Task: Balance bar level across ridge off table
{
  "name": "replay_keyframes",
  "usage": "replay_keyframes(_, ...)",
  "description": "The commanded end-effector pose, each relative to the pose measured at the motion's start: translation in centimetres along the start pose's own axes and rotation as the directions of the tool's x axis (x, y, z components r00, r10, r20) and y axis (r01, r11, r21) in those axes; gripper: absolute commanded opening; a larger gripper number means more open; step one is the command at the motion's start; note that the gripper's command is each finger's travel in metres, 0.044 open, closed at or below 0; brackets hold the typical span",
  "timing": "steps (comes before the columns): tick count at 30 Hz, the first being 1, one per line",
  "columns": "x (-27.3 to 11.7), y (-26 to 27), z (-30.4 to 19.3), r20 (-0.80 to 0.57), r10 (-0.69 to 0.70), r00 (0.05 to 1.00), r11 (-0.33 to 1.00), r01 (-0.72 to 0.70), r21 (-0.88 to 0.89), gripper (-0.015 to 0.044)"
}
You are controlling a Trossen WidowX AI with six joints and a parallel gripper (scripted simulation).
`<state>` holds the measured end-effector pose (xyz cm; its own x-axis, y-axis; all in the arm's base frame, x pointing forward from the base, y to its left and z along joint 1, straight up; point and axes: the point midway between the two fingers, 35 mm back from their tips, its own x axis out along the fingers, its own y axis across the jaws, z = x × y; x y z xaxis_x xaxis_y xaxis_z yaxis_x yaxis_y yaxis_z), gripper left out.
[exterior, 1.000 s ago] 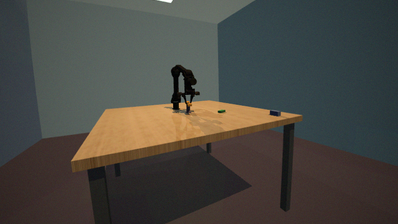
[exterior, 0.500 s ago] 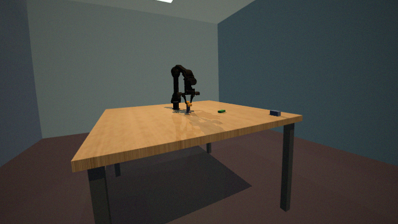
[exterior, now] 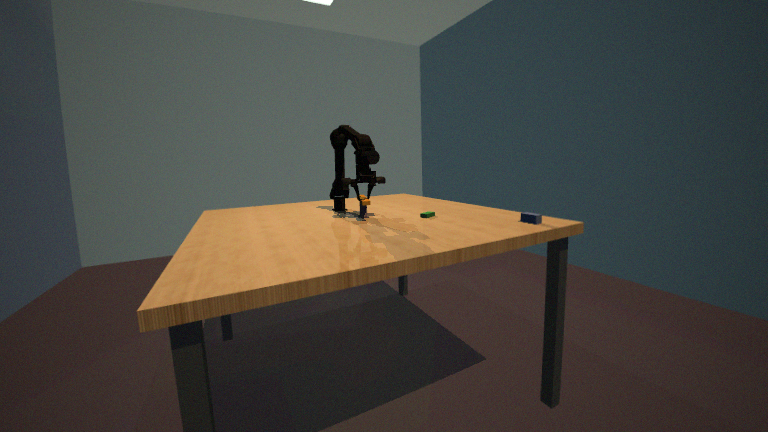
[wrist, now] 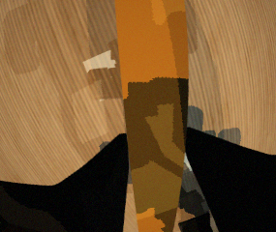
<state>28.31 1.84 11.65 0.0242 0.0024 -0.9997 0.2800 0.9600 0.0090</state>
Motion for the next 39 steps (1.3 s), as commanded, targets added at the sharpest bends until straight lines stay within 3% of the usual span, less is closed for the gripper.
replay_keyframes(1,0.0,0.0,0.0,0.000,0.000,1.000,1.000,0.000,0.000,0.0172)
replay_keyframes(21,0.0,0.0,0.0,0.000,0.000,1.000,1.000,0.000,0.000,0.0185)
replay_keyframes(31,0.0,0.0,0.0,0.000,0.000,1.000,1.000,0.000,0.000,0.0440)
replay_keyframes(35,-0.7,0.0,0.1,0.000,0.000,1.000,1.000,0.000,0.000,0.0440)
replay_keyframes(39,-5.0,0.2,0.5,0.003,0.001,1.000,1.000,-0.001,0.000,0.0440)
